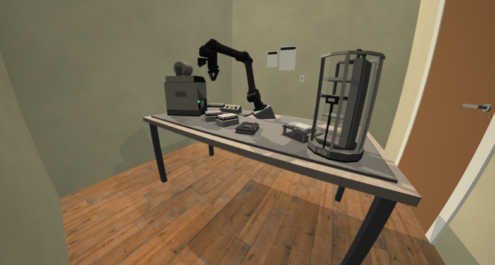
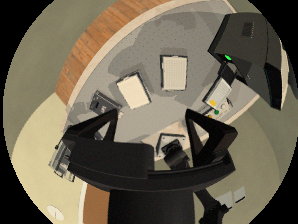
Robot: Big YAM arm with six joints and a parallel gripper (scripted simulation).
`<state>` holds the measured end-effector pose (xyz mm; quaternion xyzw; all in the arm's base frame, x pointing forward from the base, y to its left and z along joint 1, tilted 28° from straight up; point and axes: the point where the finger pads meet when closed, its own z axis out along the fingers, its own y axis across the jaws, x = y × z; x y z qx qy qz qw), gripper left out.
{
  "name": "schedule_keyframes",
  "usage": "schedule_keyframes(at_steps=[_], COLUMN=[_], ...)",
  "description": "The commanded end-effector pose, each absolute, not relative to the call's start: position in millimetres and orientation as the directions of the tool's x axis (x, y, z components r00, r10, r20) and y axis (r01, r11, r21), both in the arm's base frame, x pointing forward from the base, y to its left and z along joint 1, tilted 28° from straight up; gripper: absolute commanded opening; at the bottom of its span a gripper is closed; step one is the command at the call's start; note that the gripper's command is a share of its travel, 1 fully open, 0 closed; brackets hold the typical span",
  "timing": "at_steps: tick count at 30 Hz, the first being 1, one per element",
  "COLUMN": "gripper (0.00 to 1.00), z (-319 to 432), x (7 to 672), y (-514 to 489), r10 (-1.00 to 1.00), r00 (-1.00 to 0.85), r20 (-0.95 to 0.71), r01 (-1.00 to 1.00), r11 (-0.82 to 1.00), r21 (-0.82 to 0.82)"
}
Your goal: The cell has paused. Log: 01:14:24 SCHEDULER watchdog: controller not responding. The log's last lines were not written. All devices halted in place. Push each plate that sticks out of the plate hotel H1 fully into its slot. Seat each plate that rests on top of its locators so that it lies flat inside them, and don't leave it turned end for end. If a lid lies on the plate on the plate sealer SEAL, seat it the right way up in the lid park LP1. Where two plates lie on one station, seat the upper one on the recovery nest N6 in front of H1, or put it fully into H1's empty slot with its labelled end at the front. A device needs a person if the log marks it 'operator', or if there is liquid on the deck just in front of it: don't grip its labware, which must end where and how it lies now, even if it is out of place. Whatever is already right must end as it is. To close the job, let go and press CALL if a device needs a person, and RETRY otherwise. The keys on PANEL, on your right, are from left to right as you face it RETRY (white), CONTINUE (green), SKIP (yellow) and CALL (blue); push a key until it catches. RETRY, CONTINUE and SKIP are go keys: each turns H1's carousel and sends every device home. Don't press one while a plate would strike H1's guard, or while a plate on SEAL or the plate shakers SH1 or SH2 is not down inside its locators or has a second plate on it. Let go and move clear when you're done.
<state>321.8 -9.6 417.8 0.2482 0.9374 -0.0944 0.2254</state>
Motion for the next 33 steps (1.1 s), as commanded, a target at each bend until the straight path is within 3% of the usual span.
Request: schedule_keyframes(at_steps=[1,33], gripper=[1.0,1.0], z=[419,422], x=[317,276], y=[-21,-102], r10=[0.427,0.423], r00=[-0.764,-0.773], r20=[-0.484,-0.473], r01=[0.514,0.512], r11=[0.856,0.856], r21=[-0.054,-0.07])
